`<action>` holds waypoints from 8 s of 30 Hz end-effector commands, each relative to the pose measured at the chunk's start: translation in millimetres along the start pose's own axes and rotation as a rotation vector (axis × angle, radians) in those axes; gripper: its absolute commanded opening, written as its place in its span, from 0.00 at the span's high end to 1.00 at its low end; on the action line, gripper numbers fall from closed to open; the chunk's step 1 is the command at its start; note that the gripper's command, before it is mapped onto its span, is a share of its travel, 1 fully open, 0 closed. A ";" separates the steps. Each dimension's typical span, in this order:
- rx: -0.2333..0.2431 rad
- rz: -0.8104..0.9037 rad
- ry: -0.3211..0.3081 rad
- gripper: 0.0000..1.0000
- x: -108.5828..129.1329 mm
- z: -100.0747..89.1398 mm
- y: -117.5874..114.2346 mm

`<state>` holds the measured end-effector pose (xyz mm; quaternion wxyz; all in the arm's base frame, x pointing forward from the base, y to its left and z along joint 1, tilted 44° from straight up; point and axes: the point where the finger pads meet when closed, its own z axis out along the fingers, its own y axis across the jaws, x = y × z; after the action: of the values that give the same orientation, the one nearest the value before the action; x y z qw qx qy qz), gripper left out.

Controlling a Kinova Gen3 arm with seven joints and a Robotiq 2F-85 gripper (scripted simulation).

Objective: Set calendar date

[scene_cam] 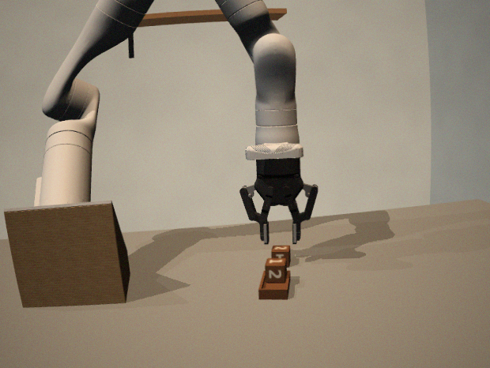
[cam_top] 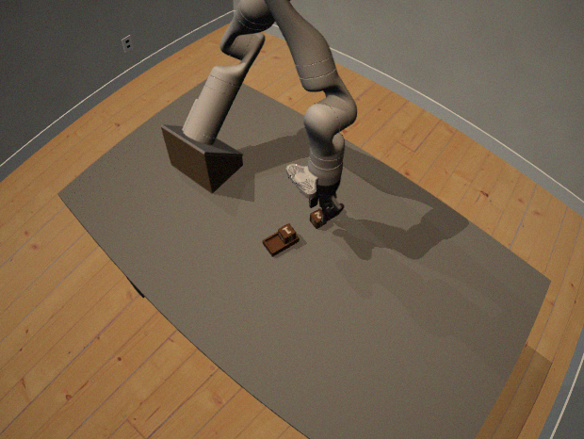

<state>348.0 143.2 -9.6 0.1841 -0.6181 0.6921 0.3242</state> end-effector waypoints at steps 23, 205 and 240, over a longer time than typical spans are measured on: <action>0.001 0.000 0.000 0.52 0.1 28.7 -0.4; 0.001 -0.010 0.000 0.72 128.1 -16.5 0.2; 0.001 -0.010 0.000 0.72 128.1 -16.4 0.2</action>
<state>328.2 38.4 -81.8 0.1857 -0.6216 0.6888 0.3235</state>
